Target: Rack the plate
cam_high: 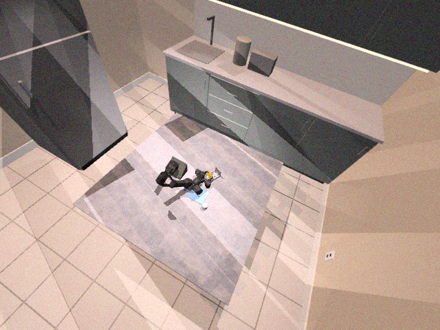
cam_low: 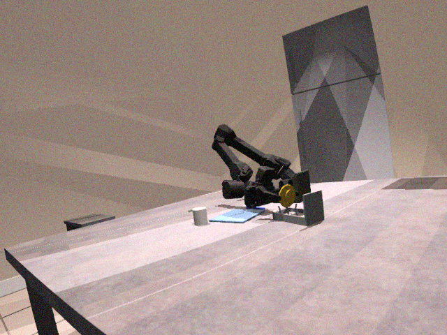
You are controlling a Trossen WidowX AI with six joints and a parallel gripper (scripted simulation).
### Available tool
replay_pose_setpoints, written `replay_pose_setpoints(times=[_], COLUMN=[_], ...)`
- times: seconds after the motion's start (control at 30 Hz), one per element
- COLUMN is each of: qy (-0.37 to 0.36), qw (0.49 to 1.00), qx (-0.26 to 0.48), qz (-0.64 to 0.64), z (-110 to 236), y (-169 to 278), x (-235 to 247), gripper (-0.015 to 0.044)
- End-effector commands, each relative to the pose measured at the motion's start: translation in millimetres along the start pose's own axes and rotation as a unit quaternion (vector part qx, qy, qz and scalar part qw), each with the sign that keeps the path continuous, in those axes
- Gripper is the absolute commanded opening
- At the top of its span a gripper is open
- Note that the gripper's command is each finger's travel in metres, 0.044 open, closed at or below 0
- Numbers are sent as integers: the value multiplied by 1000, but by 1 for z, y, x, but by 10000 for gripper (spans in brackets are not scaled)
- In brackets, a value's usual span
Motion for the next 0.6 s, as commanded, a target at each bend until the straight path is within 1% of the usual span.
replay_pose_setpoints(times=[0.0, 0.47, 0.57], qy=[2, -1, -1], qw=[1000, 1000, 1000], qx=[-1, 4, 3], qz=[1, -5, -2], z=[-1, -1, -1], y=[15, 13, 13], x=[-1, 2, 1], gripper=[0, 0, 79])
Point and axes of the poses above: the point midway between the two fingers, 35 mm back from their tips, its own z axis back along the fingers, its own x axis across the jaws, y = z × x, the point moved 7 cm from there along z, back along the fingers, and after that the axes turned 2 degrees about z, right-handed, at the moved point
